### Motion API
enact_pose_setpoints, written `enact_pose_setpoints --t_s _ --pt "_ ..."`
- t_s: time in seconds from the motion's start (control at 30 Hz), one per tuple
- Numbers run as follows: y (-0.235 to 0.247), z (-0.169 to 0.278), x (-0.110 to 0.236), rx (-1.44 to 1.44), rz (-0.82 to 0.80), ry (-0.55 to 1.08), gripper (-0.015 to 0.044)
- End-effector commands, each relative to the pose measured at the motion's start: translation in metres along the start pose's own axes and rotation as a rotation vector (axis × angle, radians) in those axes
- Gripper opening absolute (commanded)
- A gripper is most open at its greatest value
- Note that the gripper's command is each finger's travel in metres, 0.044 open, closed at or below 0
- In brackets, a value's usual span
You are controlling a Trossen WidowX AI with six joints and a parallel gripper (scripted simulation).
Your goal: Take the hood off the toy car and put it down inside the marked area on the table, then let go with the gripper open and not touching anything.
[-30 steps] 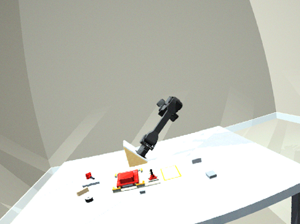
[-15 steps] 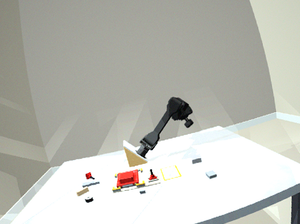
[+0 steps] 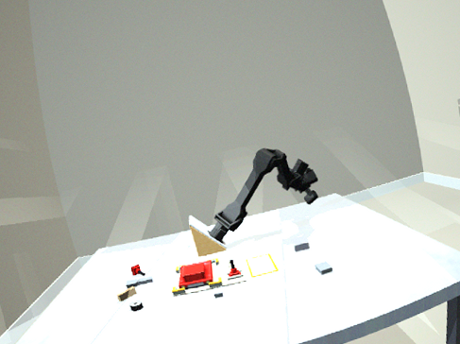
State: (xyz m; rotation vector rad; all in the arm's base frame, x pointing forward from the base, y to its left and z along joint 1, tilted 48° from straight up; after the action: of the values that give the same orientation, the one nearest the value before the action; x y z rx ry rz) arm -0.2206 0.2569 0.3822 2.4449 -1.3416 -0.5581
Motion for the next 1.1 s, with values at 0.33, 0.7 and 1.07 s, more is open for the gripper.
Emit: enact_pose_setpoints --t_s 0.33,0.7,1.07 --pt "-0.075 -0.072 0.008 -0.011 0.218 -0.14 0.044" --pt "-0.132 -0.125 0.036 0.021 0.413 -0.27 0.044" --pt "-0.187 -0.168 0.075 0.112 0.628 -0.36 0.044"
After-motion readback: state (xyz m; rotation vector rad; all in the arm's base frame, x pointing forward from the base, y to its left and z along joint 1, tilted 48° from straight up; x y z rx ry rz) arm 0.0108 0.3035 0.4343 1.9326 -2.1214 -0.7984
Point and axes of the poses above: the point midway between the two fingers, 35 mm back from their tips, its own x axis back along the fingers, its own y axis across the jaws, z = x × y, the point moved 10 cm from there along x, back along the fingers, and after that the axes turned 4 degrees about -x, right-handed, at the moved point
